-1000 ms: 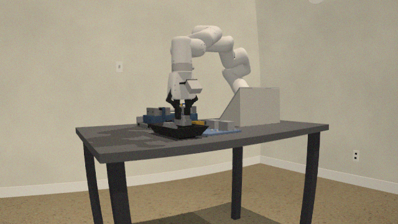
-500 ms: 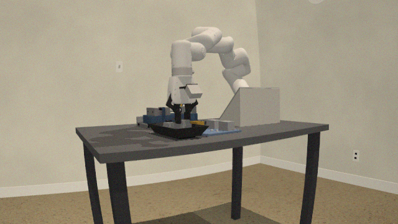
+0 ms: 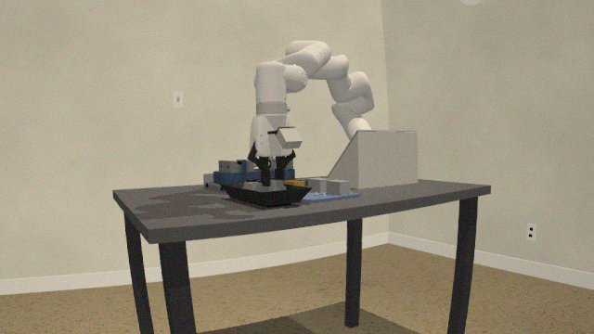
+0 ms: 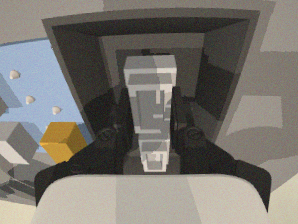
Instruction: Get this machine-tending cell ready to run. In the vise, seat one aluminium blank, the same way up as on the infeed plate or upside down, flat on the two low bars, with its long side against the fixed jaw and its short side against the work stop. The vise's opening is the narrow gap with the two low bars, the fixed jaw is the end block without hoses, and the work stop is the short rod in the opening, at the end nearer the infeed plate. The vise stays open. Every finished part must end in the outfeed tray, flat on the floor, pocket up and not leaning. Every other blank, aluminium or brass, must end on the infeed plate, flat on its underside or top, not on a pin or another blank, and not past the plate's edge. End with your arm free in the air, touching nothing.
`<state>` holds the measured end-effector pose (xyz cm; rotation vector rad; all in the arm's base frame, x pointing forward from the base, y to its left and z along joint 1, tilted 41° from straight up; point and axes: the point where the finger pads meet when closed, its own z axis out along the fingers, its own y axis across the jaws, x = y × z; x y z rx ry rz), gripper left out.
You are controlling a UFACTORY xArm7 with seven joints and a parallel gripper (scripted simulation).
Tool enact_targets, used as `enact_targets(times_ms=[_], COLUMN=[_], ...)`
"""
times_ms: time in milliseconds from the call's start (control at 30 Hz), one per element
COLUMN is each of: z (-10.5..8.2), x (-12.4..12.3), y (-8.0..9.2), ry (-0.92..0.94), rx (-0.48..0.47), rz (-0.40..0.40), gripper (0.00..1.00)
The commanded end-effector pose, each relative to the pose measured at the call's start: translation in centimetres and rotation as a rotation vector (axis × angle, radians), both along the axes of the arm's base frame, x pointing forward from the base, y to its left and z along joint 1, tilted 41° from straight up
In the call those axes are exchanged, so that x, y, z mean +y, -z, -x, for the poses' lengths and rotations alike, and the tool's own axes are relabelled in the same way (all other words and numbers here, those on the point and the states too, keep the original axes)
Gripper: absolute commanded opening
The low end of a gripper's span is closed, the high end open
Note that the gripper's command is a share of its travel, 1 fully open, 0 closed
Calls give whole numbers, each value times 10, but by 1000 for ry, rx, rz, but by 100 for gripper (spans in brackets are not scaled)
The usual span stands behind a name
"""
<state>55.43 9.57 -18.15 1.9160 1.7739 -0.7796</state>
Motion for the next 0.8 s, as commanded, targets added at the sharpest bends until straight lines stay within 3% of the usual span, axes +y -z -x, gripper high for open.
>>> enact_targets(times_ms=[0, 767], z=[-2, -2], x=[3, 1], y=[-2, 0], ry=[-3, -3], rx=[-4, -4], rz=[-3, -3], gripper=[0, 0])
